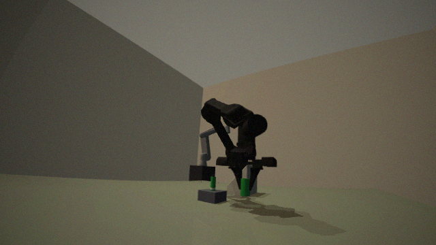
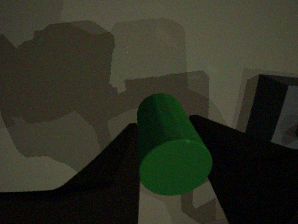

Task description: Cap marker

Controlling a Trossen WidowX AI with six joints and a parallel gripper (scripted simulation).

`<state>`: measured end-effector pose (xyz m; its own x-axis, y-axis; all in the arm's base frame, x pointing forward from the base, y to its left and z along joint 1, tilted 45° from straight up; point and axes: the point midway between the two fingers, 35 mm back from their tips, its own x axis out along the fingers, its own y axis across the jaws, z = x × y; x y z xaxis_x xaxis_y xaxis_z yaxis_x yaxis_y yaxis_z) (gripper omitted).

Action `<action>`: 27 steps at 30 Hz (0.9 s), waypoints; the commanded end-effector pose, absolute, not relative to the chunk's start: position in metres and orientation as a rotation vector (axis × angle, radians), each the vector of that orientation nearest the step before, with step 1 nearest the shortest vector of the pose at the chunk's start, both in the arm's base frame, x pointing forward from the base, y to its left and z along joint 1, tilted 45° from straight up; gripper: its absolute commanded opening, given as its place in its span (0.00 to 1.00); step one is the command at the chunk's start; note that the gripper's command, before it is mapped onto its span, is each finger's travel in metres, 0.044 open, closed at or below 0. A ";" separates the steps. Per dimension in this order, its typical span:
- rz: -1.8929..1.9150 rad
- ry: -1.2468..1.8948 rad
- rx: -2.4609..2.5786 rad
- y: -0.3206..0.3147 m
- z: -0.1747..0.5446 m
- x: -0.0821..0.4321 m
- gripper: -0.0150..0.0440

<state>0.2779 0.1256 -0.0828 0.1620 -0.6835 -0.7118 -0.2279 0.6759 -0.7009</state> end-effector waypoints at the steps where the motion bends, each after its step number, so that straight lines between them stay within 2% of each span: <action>1: -0.389 1.409 -0.803 0.136 -0.070 0.276 0.25; 27: -0.393 1.412 -0.803 0.118 -0.002 0.276 0.25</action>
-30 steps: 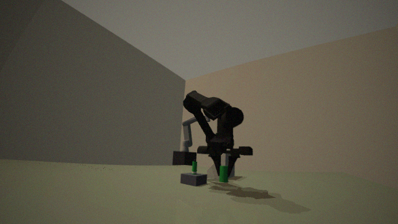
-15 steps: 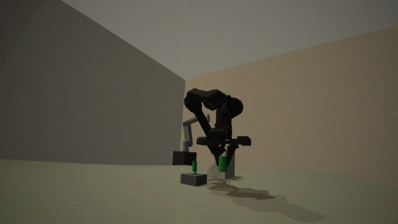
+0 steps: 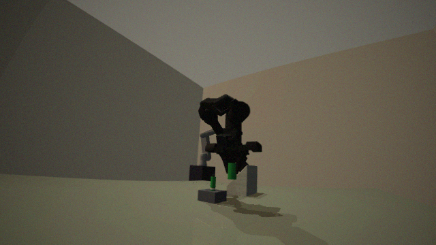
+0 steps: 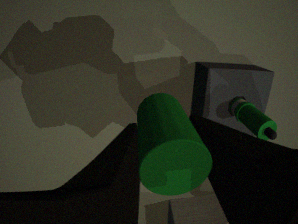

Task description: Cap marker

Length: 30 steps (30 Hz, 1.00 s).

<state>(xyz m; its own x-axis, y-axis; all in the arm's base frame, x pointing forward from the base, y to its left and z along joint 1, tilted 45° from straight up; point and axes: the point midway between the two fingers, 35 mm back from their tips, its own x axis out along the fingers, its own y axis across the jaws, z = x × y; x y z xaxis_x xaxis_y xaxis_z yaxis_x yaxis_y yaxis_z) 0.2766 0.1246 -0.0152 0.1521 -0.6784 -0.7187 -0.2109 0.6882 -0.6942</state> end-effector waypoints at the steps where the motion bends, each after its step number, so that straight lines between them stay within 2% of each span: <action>1: -0.393 1.412 -0.803 0.117 0.001 0.276 0.25; 23: -0.397 1.413 -0.807 0.083 0.064 0.265 0.25; 30: -0.397 1.413 -0.807 0.080 0.064 0.265 0.25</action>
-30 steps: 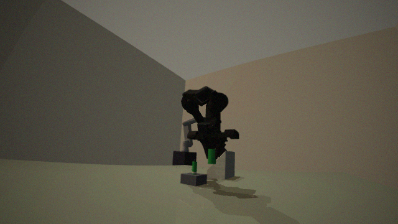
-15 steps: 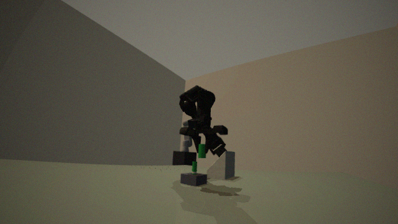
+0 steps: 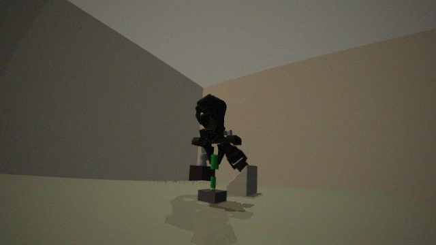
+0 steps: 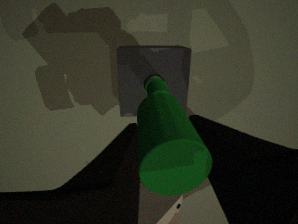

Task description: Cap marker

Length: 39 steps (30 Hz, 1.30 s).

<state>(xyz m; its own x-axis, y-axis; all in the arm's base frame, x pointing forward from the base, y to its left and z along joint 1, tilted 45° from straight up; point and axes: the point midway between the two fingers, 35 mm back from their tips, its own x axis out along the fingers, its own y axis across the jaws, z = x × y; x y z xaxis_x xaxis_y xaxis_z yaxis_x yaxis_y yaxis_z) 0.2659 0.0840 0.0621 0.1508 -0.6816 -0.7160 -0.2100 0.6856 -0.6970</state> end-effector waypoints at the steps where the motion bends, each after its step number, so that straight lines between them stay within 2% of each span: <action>1: -0.397 1.413 -0.807 0.079 0.063 0.265 0.25; 39: -0.398 1.412 -0.808 0.042 0.024 0.274 0.25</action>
